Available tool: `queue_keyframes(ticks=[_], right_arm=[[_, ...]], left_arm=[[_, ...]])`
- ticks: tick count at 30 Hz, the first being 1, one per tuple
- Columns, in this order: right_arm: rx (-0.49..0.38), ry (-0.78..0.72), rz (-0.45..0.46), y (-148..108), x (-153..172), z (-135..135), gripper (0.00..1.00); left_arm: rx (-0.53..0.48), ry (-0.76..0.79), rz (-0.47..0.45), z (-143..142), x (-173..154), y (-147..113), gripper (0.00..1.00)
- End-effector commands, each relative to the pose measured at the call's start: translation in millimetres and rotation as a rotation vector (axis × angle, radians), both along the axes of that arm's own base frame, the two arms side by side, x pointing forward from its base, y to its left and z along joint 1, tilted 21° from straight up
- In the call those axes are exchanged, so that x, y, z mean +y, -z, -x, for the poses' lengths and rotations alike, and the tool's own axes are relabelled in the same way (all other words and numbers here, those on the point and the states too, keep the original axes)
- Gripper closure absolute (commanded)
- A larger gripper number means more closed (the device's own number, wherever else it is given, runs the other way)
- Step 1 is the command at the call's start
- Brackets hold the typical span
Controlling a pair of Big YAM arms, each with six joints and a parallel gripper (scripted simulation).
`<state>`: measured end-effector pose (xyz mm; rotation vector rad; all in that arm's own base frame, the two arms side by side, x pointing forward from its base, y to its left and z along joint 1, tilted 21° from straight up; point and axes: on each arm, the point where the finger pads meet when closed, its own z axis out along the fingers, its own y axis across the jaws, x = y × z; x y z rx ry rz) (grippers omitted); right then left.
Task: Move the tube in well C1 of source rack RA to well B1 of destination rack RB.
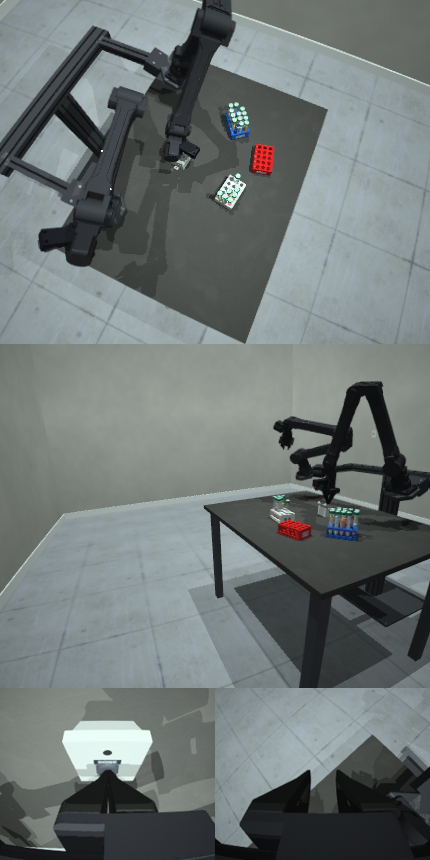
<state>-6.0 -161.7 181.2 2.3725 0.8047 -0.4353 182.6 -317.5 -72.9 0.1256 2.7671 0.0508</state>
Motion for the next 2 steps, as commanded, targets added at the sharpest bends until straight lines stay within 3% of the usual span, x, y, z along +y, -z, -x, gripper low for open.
queue_keyframes(ticks=[1, 2], right_arm=[[-0.008, 0.0, 0.033, -16.1, -2.3, -0.5, 0.7], [-0.008, 0.0, 0.033, -16.1, -2.3, -0.5, 0.7]], left_arm=[[0.011, -0.006, -0.021, -3.5, 9.0, 11.5, 1.0], [0.011, -0.006, -0.021, -3.7, 9.1, 12.2, 1.0]])
